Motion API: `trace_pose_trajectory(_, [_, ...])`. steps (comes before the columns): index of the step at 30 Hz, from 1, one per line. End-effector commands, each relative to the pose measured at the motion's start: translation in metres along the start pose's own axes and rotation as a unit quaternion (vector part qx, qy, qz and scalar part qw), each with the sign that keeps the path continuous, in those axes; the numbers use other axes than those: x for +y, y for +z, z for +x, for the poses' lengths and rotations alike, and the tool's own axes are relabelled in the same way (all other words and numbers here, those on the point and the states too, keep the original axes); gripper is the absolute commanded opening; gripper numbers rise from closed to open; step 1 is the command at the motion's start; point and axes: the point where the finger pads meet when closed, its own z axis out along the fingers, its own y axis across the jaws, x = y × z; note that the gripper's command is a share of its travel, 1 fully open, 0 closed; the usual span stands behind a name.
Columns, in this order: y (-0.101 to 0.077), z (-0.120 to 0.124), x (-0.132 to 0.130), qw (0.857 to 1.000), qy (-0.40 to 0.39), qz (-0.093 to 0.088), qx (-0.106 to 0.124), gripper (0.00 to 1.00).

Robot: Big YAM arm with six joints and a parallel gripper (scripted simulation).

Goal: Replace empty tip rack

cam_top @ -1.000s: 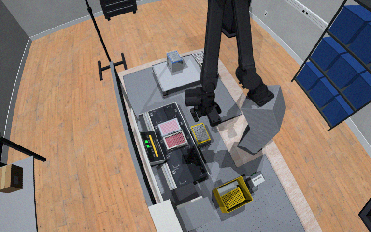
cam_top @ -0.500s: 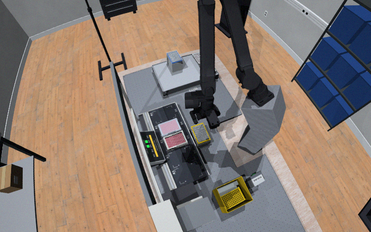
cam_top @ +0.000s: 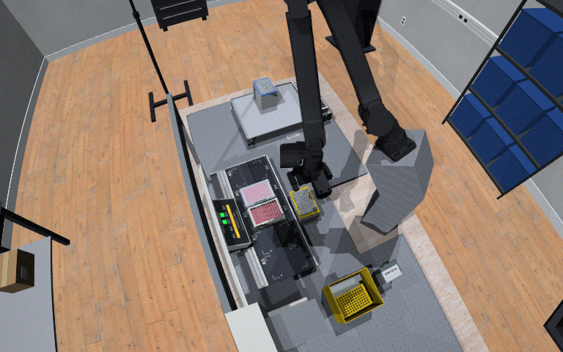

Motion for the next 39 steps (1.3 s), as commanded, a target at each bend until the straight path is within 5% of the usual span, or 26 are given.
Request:
trace_pose_trajectory(1, [0.006, 0.003, -0.001, 1.0, -0.003, 0.005, 0.003, 1.0])
trace_pose_trajectory(39, [0.061, 0.003, 0.0, 1.0, -0.003, 0.004, 0.003, 1.0])
